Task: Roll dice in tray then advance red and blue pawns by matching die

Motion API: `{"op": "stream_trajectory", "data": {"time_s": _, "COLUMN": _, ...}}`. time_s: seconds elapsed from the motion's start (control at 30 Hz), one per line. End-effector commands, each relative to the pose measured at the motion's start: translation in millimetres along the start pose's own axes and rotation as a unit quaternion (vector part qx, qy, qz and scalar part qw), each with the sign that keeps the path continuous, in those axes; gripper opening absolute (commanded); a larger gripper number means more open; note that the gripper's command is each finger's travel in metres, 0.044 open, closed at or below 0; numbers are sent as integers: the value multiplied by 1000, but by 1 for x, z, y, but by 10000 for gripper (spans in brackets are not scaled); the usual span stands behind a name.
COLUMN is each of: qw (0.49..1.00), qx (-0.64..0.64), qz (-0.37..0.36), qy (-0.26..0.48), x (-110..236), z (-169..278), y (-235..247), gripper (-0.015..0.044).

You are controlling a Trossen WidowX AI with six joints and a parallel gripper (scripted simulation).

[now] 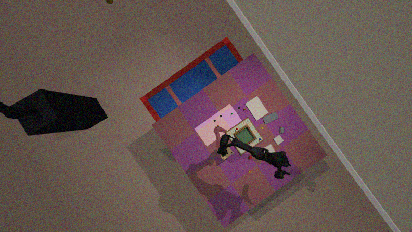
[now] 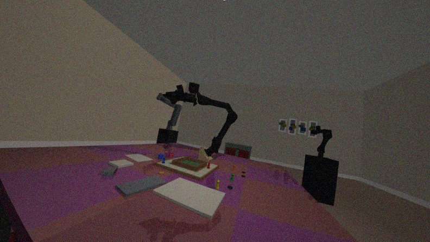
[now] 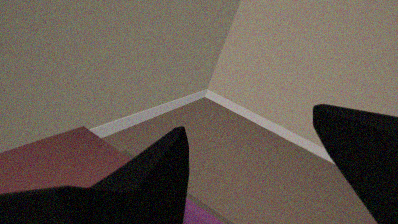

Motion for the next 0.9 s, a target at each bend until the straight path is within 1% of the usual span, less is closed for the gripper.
{"op": "stream_trajectory", "data": {"time_s": 0.0, "qw": 987, "qx": 109, "qz": -61, "qy": 101, "x": -22, "z": 55, "y": 12, "gripper": 275}}
{"op": "stream_trajectory", "data": {"time_s": 0.13, "qw": 948, "qx": 221, "qz": -140, "qy": 179, "x": -33, "z": 103, "y": 23, "gripper": 275}}
{"op": "stream_trajectory", "data": {"time_s": 0.27, "qw": 877, "qx": 329, "qz": -253, "qy": 243, "x": -34, "z": 155, "y": 34, "gripper": 275}}
{"op": "stream_trajectory", "data": {"time_s": 0.4, "qw": 801, "qx": 396, "qz": -359, "qy": 268, "x": -28, "z": 195, "y": 43, "gripper": 275}}
{"op": "stream_trajectory", "data": {"time_s": 0.57, "qw": 691, "qx": 448, "qz": -502, "qy": 262, "x": -11, "z": 240, "y": 54, "gripper": 275}}
{"op": "stream_trajectory", "data": {"time_s": 0.73, "qw": 576, "qx": 458, "qz": -644, "qy": 209, "x": 13, "z": 276, "y": 65, "gripper": 275}}
{"op": "stream_trajectory", "data": {"time_s": 0.8, "qw": 556, "qx": 456, "qz": -667, "qy": 194, "x": 15, "z": 281, "y": 67, "gripper": 275}}
{"op": "stream_trajectory", "data": {"time_s": 0.87, "qw": 554, "qx": 455, "qz": -670, "qy": 192, "x": 15, "z": 281, "y": 67, "gripper": 275}}
Point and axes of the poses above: the point midway between the two fingers, 35 mm back from their tips, its own x axis back along the fingers, its own y axis across the jaws, z = x × y, the point moved 5 cm from there along x, back along the fingers, and after that the axes turned 5 degrees about x, right-handed, at the moved point
